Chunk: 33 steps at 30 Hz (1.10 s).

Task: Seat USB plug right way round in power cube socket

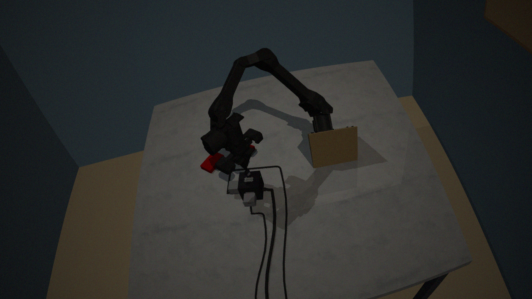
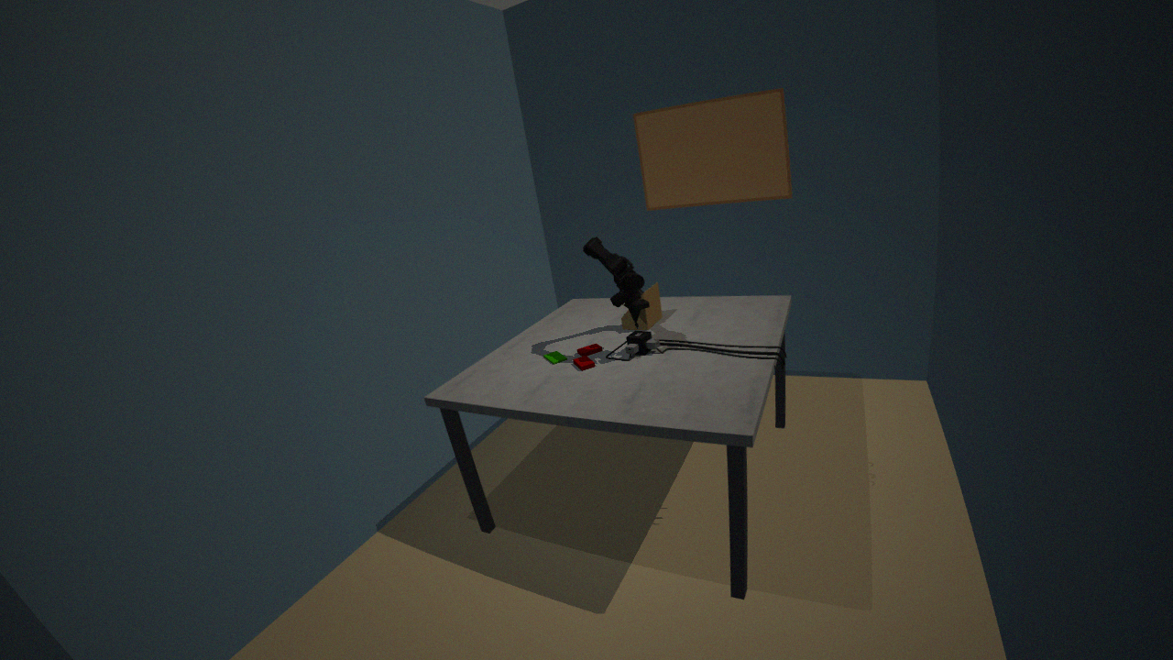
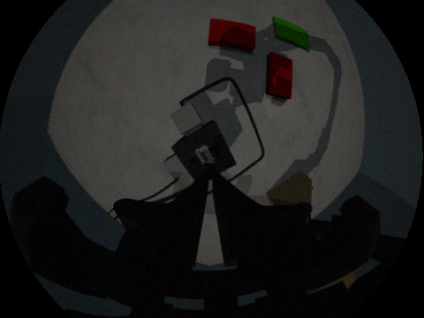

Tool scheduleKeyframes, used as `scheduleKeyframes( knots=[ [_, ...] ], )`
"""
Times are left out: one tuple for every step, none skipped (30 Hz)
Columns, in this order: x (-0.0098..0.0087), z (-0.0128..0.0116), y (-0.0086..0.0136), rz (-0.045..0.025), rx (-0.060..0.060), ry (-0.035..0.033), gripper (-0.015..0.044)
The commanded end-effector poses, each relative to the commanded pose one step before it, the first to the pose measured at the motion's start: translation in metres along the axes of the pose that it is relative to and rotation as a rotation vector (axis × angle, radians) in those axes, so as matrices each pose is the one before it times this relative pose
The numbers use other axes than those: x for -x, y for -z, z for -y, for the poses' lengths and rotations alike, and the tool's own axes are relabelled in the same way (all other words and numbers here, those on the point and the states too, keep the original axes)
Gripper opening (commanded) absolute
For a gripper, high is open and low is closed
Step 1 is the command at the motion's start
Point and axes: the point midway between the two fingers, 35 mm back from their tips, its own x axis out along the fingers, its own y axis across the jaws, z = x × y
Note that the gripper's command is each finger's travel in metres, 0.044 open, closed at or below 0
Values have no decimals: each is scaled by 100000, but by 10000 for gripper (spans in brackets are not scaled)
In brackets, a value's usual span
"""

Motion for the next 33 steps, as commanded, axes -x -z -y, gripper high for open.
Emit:
scheduleKeyframes(
  knots=[
    [-36,18,31,-59,8998,37,0],
    [0,0,0,0,2618,0,0],
    [0,0,0,0,2618,0,0],
    [0,0,0,0,2618,0,0],
    [0,0,0,0,2618,0,0],
    [0,0,0,0,2618,0,0],
    [0,0,0,0,2618,0,0],
    [0,0,0,0,2618,0,0],
    [0,0,0,0,2618,0,0],
    [0,0,0,0,2618,0,0],
    [0,0,0,0,2618,0,0],
    [0,0,0,0,2618,0,0],
    [0,0,0,0,2618,0,0],
    [0,0,0,0,2618,0,0],
    [0,0,0,0,2618,0,0],
    [0,0,0,0,2618,0,0],
    [0,0,0,0,2618,0,0],
    [0,0,0,0,2618,0,0],
    [0,0,0,0,2618,0,0],
    [0,0,0,0,2618,0,0],
    [0,0,0,0,2618,0,0],
    [0,0,0,0,2618,0,0],
    [0,0,0,0,2618,0,0],
    [0,0,0,0,2618,0,0],
    [0,0,0,0,2618,0,0],
    [0,0,0,0,2618,0,0],
    [0,0,0,0,2618,0,0],
    [0,0,0,0,2618,0,0],
    [0,0,0,0,2618,0,0],
    [0,0,0,0,2618,0,0],
    [0,0,0,0,2618,0,0],
    [0,0,0,0,2618,0,0],
    [0,0,0,0,2618,0,0]
  ],
)
